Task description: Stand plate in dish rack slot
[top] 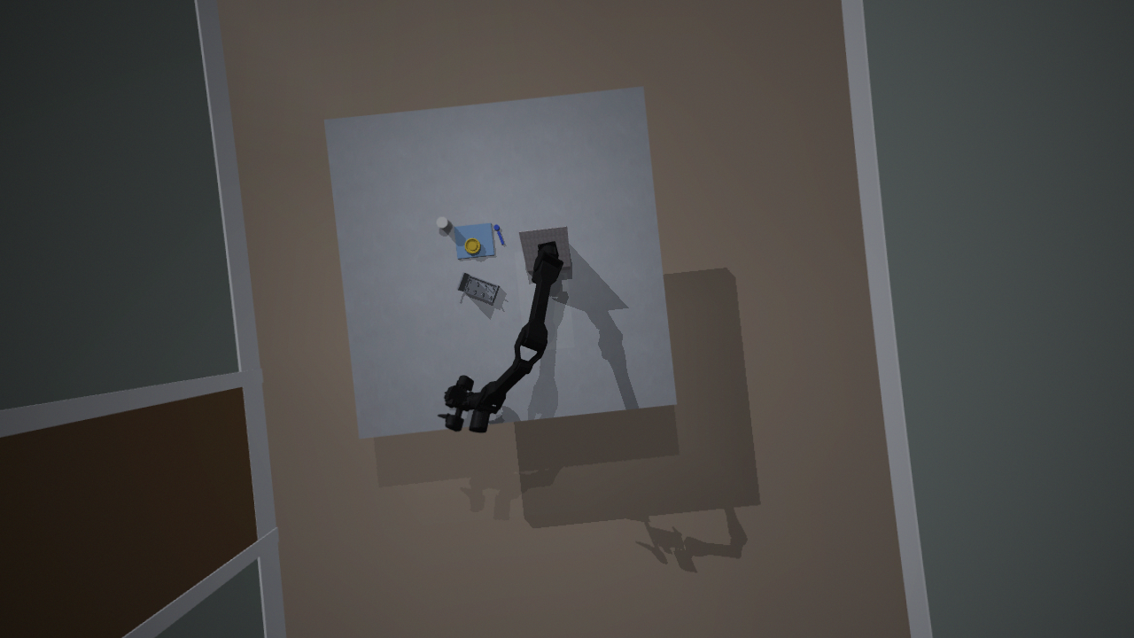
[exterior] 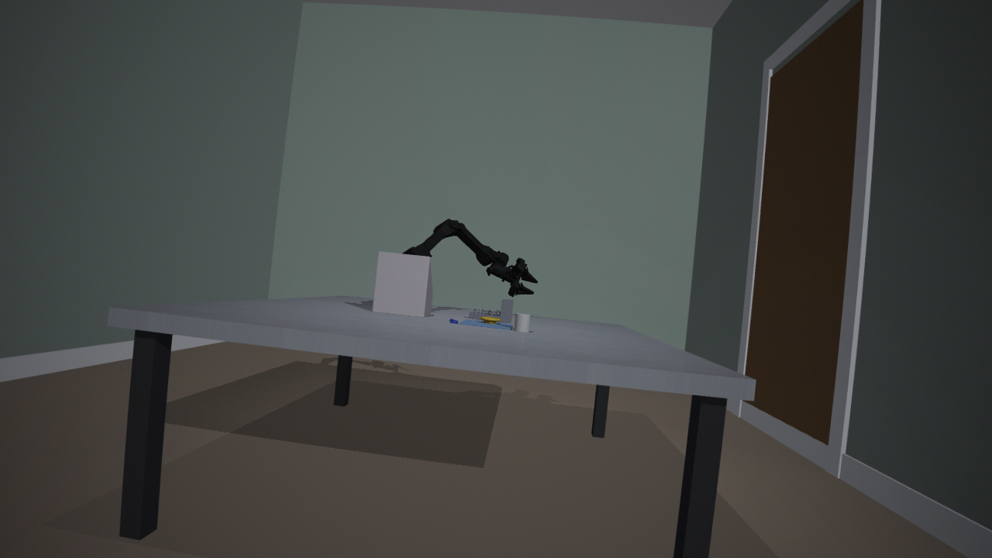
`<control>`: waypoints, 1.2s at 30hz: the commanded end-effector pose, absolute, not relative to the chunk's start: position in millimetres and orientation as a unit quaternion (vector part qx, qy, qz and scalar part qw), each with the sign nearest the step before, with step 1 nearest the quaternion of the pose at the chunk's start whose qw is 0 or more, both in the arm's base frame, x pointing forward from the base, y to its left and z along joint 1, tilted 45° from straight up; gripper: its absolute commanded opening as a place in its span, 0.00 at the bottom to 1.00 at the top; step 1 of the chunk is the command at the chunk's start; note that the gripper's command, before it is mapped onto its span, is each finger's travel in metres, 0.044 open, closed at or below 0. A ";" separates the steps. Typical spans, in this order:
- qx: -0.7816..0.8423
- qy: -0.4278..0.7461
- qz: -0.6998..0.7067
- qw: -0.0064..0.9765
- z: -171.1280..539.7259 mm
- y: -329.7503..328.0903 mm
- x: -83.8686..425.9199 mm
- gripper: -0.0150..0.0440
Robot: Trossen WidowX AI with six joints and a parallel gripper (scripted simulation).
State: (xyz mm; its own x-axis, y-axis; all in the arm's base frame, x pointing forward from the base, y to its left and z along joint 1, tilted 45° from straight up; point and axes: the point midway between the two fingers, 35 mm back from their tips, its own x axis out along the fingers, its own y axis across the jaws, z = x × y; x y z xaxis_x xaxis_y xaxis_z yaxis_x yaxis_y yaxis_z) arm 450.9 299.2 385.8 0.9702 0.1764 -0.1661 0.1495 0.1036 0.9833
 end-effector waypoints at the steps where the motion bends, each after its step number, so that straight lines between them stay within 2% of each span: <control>1: 0.624 0.141 -0.008 0.768 363.7 285.8 464.6 0.93; 21: 0.366 0.293 -0.099 0.878 235.5 160.5 520.0 0.93; 36: 0.199 0.469 -0.118 0.852 131.7 41.9 501.9 0.93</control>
State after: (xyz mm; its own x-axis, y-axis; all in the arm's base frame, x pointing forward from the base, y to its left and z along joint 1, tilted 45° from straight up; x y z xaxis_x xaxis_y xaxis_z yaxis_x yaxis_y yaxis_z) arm 510.9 67.6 154.2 0.6040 -0.0141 -0.7969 0.4007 0.8696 0.2884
